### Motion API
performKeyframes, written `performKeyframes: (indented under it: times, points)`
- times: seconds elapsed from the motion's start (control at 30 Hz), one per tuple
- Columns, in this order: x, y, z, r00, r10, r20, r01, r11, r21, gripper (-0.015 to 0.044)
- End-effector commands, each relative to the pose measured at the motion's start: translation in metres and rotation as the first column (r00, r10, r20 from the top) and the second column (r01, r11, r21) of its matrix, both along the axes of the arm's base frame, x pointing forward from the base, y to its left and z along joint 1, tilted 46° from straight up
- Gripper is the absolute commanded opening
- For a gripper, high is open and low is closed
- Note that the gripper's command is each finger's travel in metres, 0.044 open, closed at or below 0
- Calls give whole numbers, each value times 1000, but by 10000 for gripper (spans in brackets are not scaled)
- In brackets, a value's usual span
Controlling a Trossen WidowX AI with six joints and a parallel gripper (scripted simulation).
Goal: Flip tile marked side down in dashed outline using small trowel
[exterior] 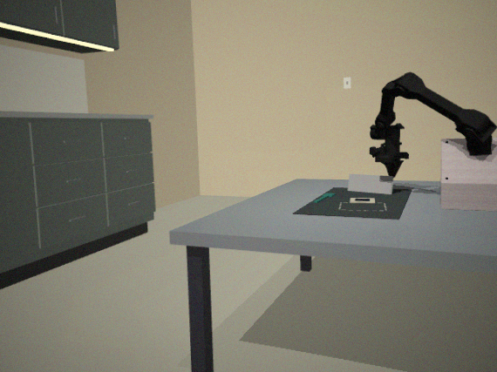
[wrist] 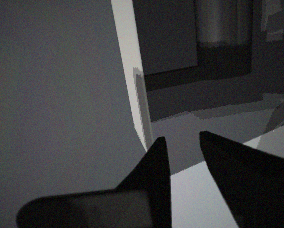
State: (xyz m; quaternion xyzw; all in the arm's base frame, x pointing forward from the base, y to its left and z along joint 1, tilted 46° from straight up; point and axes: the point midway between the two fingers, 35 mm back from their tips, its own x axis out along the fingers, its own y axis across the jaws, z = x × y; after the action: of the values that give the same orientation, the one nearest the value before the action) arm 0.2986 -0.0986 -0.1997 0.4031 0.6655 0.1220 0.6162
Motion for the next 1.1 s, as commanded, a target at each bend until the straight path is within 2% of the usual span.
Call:
performKeyframes:
  times: [0.0,1.07]
  points:
    - [1,11,3,1000,5,-4,-5,1000,17,100]
    - [19,42,34,1000,5,-5,-5,1000,21,100]
